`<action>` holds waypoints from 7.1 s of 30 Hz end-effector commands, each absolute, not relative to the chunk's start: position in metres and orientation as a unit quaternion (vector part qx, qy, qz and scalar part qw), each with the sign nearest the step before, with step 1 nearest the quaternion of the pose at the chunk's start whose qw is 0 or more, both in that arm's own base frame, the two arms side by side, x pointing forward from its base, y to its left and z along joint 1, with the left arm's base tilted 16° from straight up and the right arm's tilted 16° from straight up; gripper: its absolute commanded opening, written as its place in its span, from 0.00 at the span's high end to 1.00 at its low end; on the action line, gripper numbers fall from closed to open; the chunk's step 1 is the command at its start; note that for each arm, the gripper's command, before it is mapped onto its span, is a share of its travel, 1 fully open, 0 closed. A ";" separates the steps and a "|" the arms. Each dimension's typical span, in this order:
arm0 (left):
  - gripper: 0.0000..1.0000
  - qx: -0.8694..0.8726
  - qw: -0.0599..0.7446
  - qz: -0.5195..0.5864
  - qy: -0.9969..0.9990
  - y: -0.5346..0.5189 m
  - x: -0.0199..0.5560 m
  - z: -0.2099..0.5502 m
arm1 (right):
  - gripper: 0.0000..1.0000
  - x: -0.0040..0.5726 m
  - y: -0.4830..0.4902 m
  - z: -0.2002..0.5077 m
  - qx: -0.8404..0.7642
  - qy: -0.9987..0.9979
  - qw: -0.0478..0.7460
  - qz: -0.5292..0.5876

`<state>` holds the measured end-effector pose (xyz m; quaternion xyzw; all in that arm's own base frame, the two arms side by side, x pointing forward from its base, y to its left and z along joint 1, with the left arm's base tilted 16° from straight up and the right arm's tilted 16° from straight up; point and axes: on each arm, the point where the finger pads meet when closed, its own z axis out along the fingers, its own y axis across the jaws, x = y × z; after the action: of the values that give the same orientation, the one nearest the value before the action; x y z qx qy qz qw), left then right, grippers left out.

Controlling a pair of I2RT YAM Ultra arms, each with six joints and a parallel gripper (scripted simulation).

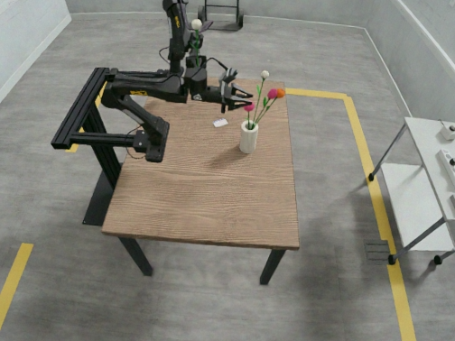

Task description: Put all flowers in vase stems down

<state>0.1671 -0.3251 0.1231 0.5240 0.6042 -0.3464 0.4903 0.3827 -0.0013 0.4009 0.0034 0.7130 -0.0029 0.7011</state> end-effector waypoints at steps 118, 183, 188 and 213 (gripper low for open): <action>1.00 0.264 0.678 -0.070 0.683 -0.190 0.266 0.179 | 0.30 0.162 0.001 0.591 0.000 0.711 0.704 0.001; 1.00 0.264 0.678 -0.070 0.683 -0.190 0.266 0.179 | 0.30 0.067 0.181 0.552 -0.412 0.615 0.550 0.388; 1.00 0.264 0.678 -0.070 0.683 -0.190 0.266 0.179 | 0.30 0.081 0.199 0.523 -0.408 0.644 0.538 0.360; 1.00 0.264 0.678 -0.070 0.683 -0.190 0.266 0.179 | 0.30 0.143 0.239 0.327 -0.379 0.770 0.482 0.176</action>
<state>0.2666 -0.1827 0.1675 0.2667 0.6942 -0.0586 0.6660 0.1381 0.2411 0.3314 -0.4007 0.7709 0.1817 0.4607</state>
